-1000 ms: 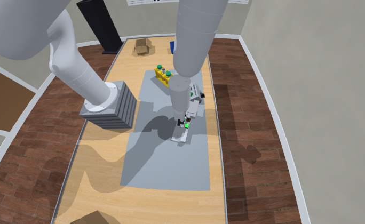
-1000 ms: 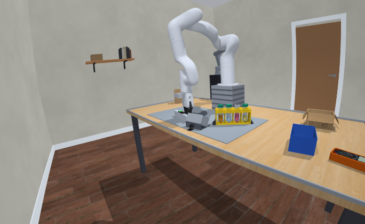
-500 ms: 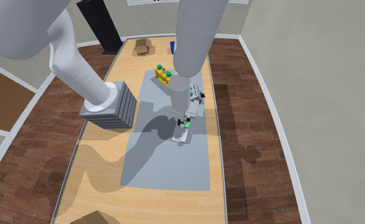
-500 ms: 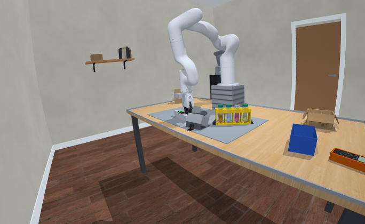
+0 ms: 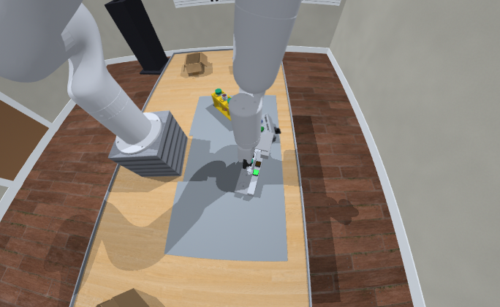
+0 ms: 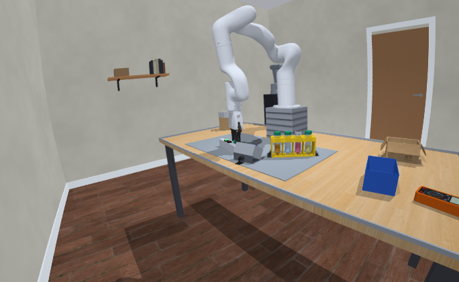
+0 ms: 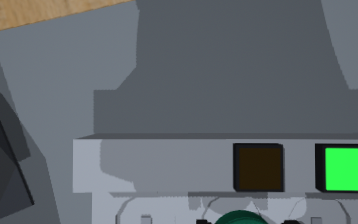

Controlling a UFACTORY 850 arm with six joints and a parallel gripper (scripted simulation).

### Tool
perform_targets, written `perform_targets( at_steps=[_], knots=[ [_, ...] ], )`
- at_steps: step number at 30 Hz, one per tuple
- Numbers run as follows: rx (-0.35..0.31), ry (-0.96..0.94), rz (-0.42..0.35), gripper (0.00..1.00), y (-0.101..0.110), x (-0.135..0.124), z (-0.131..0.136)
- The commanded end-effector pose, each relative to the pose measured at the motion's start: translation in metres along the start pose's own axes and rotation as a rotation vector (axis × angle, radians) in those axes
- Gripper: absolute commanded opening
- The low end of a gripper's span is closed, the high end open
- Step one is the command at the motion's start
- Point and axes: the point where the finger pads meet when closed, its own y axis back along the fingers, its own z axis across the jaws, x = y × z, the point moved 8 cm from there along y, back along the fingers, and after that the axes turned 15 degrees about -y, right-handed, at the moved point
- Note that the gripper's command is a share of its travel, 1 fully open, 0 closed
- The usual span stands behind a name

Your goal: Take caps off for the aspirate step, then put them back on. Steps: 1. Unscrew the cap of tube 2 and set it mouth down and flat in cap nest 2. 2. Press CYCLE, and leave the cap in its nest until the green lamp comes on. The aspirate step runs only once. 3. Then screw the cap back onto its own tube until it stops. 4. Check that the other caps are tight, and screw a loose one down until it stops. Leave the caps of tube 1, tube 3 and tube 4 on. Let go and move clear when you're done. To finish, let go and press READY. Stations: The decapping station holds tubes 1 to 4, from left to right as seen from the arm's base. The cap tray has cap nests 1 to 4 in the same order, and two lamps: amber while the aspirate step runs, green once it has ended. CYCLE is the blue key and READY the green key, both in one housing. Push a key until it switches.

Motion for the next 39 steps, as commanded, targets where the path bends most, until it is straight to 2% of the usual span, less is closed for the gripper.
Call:
perform_targets(
  at_steps=[1,7,9,20,26,27,32,39],
  knots=[
    [0.0,0.0,0.001,0.0,0.023,0.0,0.0],
    [0.001,0.0,0.001,0.0,0.053,0.0,0.0],
    [0.001,0.0,0.001,0.0,0.053,0.0,0.0],
    [0.0,0.0,0.001,0.0,0.107,0.001,0.0],
    [0.0,0.0,0.001,0.0,0.107,0.001,0.0],
    [0.001,-0.074,0.001,0.0,0.107,-0.006,-0.005],
    [0.0,-0.074,0.001,0.0,0.107,-0.038,-0.032],
    [0.0,-0.074,0.001,0.0,0.107,-0.07,-0.058]
  ],
)
